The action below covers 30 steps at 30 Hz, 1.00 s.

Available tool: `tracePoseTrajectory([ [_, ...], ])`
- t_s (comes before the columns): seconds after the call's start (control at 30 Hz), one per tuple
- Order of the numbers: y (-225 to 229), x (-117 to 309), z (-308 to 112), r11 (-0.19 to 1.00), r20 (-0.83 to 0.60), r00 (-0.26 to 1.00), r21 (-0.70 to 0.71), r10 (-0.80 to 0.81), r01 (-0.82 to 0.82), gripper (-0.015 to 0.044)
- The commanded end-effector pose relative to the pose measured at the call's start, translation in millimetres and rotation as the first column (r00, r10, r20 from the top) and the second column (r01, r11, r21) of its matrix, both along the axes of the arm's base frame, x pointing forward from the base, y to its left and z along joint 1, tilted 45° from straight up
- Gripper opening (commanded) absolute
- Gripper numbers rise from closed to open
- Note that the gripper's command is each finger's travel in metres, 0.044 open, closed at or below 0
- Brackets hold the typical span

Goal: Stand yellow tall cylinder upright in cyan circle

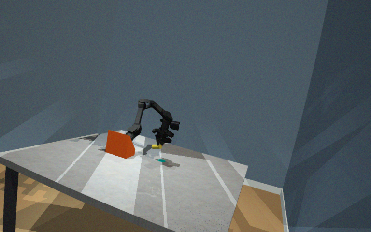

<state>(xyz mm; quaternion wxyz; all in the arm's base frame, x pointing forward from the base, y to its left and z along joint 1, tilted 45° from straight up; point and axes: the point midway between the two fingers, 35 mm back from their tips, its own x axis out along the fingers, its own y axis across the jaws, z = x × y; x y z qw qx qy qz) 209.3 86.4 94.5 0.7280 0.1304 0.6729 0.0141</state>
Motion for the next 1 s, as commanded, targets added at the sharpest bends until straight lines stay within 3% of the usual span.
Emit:
tracePoseTrajectory([
  [0.0,-0.2,-0.1,0.2,1.0,0.024,1.0,-0.016,-0.006,0.007,0.0105],
  [0.97,0.0,1.7,-1.4,0.993,0.178,0.983,-0.099,-0.05,0.069,0.0105],
])
